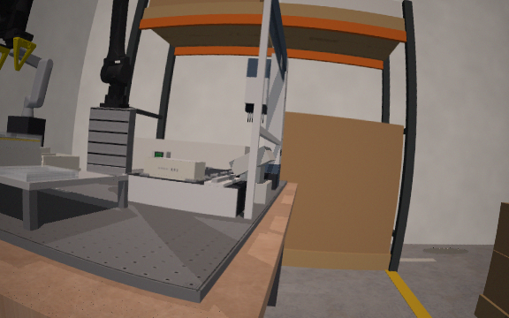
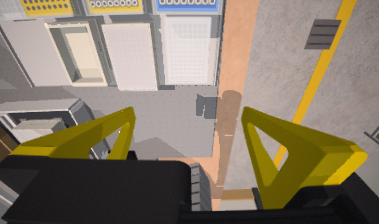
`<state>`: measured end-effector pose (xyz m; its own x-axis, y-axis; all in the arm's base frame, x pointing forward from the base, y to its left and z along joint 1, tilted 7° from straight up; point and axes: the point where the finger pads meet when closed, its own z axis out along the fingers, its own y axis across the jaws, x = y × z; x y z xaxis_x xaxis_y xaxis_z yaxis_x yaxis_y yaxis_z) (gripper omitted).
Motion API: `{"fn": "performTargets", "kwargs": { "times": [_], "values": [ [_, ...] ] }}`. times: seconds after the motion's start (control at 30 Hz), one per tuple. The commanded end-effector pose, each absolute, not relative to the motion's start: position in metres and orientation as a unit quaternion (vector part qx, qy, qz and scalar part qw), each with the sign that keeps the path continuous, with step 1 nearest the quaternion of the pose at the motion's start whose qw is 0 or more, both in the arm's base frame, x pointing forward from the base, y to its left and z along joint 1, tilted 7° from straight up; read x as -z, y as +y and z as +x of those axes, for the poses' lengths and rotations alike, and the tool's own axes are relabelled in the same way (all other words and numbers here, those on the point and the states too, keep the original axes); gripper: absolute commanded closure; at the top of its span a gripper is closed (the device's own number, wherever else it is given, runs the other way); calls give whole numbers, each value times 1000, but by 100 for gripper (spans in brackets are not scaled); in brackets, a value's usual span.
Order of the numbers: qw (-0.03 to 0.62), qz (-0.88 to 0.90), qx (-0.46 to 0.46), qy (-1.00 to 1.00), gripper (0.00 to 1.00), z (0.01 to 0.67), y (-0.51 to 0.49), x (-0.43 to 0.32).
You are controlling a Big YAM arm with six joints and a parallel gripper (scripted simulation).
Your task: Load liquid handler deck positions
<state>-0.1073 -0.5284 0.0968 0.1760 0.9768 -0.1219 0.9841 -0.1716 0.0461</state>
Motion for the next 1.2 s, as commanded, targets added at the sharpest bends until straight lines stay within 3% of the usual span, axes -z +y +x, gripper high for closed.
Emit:
{"fn": "performTargets", "kwargs": {
  "times": [0.0, 1.17],
  "values": [
    [58, 763, 34, 642, 0, -101, -535, -89],
    [59, 763, 36, 642, 0, -100, -543, -38]
  ]
}}
